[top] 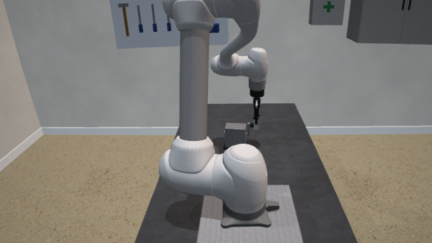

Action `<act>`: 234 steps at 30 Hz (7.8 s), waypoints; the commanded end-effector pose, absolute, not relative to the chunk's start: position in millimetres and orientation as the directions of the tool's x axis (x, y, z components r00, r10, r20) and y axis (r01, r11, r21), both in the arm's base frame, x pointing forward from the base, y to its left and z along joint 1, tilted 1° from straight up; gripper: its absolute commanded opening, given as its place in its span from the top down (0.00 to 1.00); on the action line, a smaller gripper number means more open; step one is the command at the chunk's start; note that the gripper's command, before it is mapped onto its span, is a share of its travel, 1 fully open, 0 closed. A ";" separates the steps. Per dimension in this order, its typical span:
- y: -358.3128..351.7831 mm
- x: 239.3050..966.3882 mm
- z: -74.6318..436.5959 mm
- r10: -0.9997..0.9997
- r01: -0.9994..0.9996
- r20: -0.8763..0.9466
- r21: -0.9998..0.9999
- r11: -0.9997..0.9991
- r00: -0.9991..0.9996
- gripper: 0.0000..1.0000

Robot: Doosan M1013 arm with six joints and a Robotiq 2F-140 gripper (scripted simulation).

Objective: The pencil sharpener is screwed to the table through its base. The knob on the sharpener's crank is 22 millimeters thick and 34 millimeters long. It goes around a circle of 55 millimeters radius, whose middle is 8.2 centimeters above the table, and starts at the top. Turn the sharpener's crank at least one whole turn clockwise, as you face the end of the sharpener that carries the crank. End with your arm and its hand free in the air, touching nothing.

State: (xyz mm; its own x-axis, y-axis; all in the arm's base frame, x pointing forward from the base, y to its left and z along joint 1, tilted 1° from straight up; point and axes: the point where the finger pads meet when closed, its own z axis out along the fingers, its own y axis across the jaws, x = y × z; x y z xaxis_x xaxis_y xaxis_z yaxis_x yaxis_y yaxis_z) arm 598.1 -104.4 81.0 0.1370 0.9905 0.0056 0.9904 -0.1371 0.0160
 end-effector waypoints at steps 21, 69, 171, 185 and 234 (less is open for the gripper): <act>-105.1 603.2 80.9 0.991 0.990 0.006 0.016 -0.137 0.137 1.00; -111.6 652.7 33.4 0.991 0.990 0.006 0.016 -0.137 0.137 1.00; -105.6 611.5 -26.7 0.991 0.990 0.006 0.016 -0.137 0.137 1.00; -105.6 611.4 -26.7 0.991 0.990 0.006 0.016 -0.137 0.137 1.00; -102.4 588.6 -27.1 0.991 0.990 0.006 0.016 -0.137 0.137 1.00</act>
State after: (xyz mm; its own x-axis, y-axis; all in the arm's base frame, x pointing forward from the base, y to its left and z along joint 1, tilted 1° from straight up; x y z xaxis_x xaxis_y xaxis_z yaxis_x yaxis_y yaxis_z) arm 592.8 -103.0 -27.8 0.1371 0.9905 0.0056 0.9904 -0.1372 0.0160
